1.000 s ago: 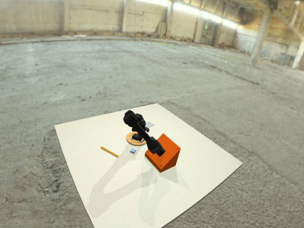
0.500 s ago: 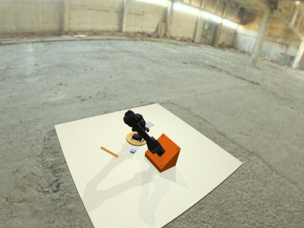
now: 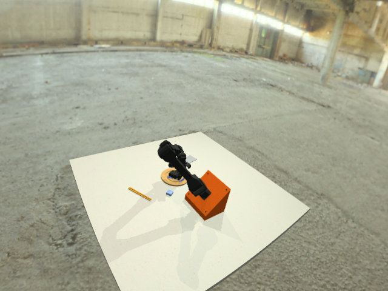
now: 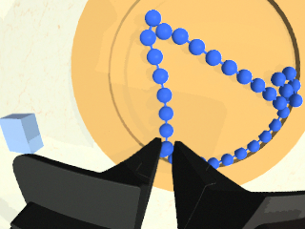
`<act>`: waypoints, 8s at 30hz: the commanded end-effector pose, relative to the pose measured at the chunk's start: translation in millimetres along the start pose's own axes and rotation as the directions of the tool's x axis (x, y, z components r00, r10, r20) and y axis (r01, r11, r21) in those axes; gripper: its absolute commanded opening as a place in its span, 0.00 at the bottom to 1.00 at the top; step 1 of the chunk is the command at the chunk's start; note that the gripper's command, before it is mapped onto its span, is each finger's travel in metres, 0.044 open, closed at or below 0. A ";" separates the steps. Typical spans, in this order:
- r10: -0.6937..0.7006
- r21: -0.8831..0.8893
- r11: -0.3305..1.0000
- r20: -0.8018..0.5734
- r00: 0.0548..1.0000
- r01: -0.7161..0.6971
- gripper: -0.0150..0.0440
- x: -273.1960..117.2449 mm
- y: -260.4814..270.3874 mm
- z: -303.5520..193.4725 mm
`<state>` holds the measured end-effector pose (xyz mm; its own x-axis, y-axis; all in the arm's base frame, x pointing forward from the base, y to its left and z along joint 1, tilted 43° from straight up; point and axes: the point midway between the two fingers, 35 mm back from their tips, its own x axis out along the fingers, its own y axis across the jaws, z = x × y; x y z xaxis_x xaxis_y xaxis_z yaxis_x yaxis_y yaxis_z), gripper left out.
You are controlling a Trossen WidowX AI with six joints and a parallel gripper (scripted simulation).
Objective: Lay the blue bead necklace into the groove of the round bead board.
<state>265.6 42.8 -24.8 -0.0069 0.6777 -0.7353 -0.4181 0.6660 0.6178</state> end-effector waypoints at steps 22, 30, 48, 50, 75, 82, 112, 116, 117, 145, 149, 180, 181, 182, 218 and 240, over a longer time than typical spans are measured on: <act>-0.001 -0.004 1.000 0.003 1.000 0.001 0.25 5.7 12.1 -4.9; -0.008 -0.011 1.000 0.007 1.000 0.008 0.57 2.8 10.6 -2.8; -0.001 -0.004 1.000 0.003 1.000 0.001 1.00 -2.3 11.6 -4.5; -0.001 -0.004 1.000 0.003 1.000 0.001 1.00 -2.3 11.6 -4.5; -0.002 0.138 0.990 0.003 1.000 0.001 0.46 -18.5 9.7 6.3; -0.009 0.131 0.991 0.012 1.000 0.007 0.46 -22.3 7.9 8.7; -0.008 0.132 0.991 0.007 1.000 0.007 0.25 3.4 8.8 8.0; -0.008 0.132 0.991 0.007 1.000 0.007 0.25 3.4 8.8 8.0; -0.008 0.132 0.991 0.007 1.000 0.007 0.25 3.4 8.8 8.0; -0.001 0.138 0.990 0.003 1.000 0.000 0.25 -2.4 10.3 6.2; -0.001 0.138 0.990 0.003 1.000 0.000 0.25 -2.4 19.9 3.7; -0.008 0.132 0.991 0.008 1.000 0.007 0.79 2.7 20.5 5.2; -0.007 0.132 0.991 0.007 1.000 0.006 0.83 2.3 20.6 5.1; -0.006 0.134 0.991 0.006 1.000 0.005 0.88 1.1 20.9 4.6; -0.002 0.339 0.941 0.003 1.000 0.001 0.46 -27.2 18.0 14.3; -0.003 0.337 0.942 0.006 1.000 0.001 0.46 -3.1 17.6 15.3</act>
<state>276.2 51.9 -1.6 0.0149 0.6725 -0.7400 -0.0986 0.7374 0.6682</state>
